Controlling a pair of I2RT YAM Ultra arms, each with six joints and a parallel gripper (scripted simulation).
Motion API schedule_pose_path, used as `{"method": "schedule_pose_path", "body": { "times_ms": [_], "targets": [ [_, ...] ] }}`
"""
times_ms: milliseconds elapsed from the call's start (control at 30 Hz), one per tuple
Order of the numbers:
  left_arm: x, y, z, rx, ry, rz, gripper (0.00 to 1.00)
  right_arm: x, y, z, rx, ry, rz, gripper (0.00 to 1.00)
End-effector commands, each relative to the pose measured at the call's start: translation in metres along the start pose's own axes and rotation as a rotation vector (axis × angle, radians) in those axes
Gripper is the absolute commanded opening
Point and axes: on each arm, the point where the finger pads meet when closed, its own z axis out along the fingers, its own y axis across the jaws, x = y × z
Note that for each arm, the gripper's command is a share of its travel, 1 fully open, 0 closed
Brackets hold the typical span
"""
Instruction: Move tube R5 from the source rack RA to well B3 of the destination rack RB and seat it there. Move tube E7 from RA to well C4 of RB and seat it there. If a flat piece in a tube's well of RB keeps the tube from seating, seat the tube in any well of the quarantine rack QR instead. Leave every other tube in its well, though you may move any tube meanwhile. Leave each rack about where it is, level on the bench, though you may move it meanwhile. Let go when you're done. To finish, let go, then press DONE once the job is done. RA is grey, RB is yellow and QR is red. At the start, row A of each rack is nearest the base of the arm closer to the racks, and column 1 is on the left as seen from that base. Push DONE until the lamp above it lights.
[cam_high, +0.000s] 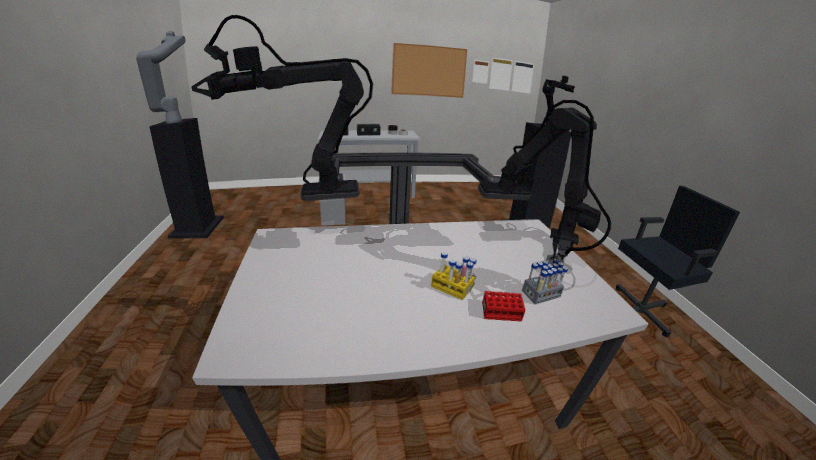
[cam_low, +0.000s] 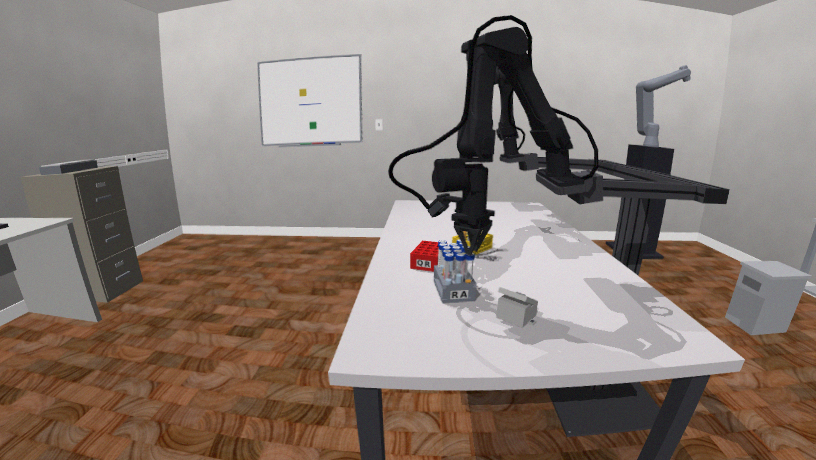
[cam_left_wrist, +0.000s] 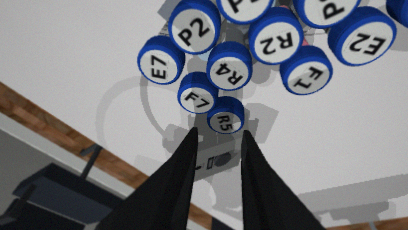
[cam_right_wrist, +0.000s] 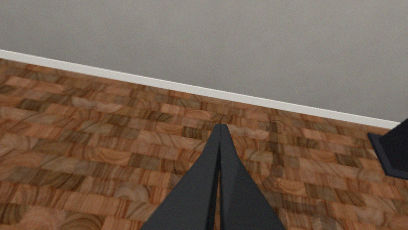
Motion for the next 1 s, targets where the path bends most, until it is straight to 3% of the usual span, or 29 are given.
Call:
{"method": "schedule_pose_path", "body": {
  "times_ms": [0, 967],
  "targets": [
    [0.002, -0.008, 0.003, 0.011, 0.001, -0.004, 0.30, -0.025, -0.008, -0.012, 0.022, -0.050, 0.008, 0.00],
    [-0.002, 0.000, 0.010, -0.008, -0.008, -0.002, 0.30, -0.025, -0.008, -0.012, 0.022, -0.050, 0.008, 0.00]
  ]
}}
